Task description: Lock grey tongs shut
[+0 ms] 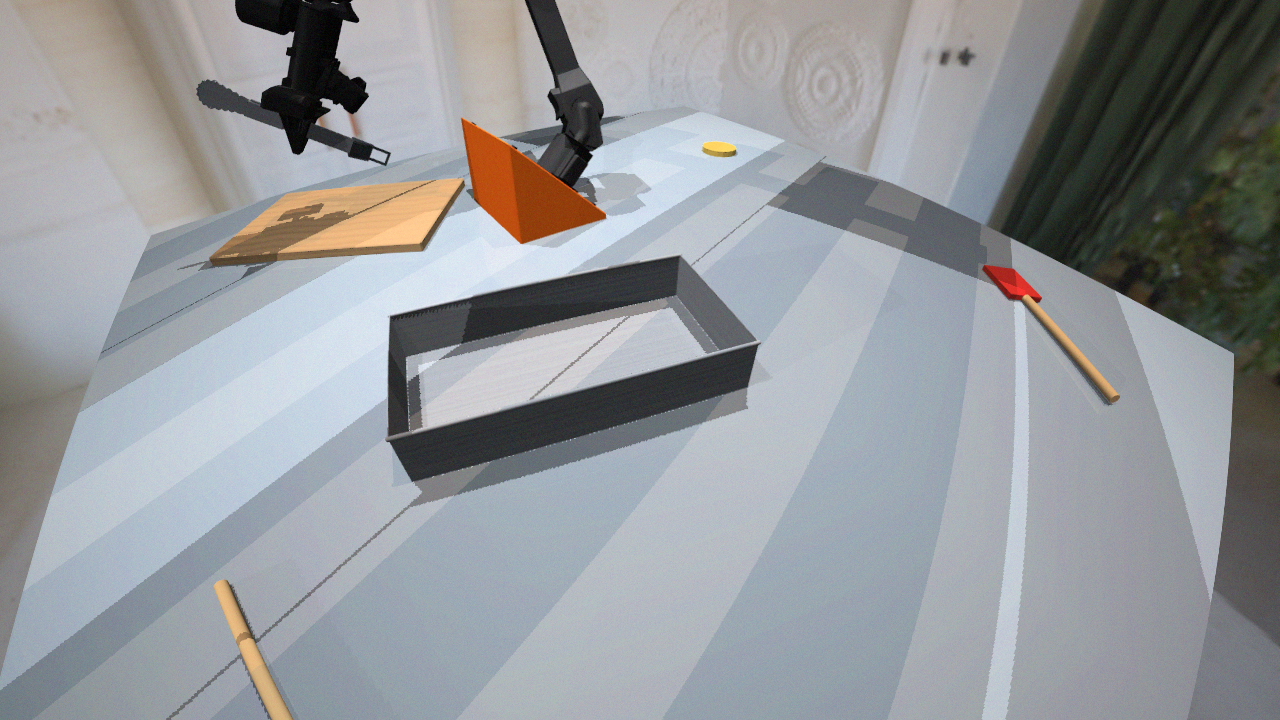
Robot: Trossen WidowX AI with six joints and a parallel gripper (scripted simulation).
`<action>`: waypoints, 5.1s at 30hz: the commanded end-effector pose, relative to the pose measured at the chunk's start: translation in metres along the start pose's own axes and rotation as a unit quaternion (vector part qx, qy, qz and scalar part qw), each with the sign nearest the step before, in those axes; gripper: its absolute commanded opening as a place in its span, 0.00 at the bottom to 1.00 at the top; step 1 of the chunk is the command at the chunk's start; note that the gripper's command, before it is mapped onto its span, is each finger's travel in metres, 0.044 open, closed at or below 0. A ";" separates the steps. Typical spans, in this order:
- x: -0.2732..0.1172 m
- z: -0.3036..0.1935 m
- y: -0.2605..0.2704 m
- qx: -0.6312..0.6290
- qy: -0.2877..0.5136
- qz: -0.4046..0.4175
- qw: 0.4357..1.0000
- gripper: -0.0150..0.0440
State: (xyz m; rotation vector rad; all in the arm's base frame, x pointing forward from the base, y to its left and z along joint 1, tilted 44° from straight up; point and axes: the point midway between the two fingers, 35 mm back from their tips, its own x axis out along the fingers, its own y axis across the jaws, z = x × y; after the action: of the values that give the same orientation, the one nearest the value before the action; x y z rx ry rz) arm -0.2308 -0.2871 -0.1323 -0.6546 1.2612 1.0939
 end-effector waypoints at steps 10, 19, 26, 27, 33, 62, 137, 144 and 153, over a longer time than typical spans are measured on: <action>-0.001 0.001 0.001 0.002 -0.078 0.011 0.997 0.00; -0.004 0.006 0.002 0.001 -0.133 0.020 0.991 0.00; -0.008 0.010 0.002 0.000 -0.173 0.028 0.985 0.00; -0.009 0.010 0.003 -0.001 -0.179 0.029 0.983 0.00; -0.013 0.014 0.003 -0.003 -0.213 0.037 0.976 0.00; 0.013 0.025 0.007 -0.003 -0.221 0.039 0.975 0.00; -0.043 0.112 -0.021 -0.019 -0.216 0.021 0.976 1.00; -0.073 0.147 -0.033 -0.026 -0.217 0.015 0.976 1.00; -0.101 0.132 -0.028 -0.027 -0.216 0.014 0.976 1.00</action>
State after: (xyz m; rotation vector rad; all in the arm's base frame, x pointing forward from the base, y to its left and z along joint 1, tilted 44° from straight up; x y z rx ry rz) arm -0.1388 -0.1960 -0.0249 -0.3981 0.8452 1.2300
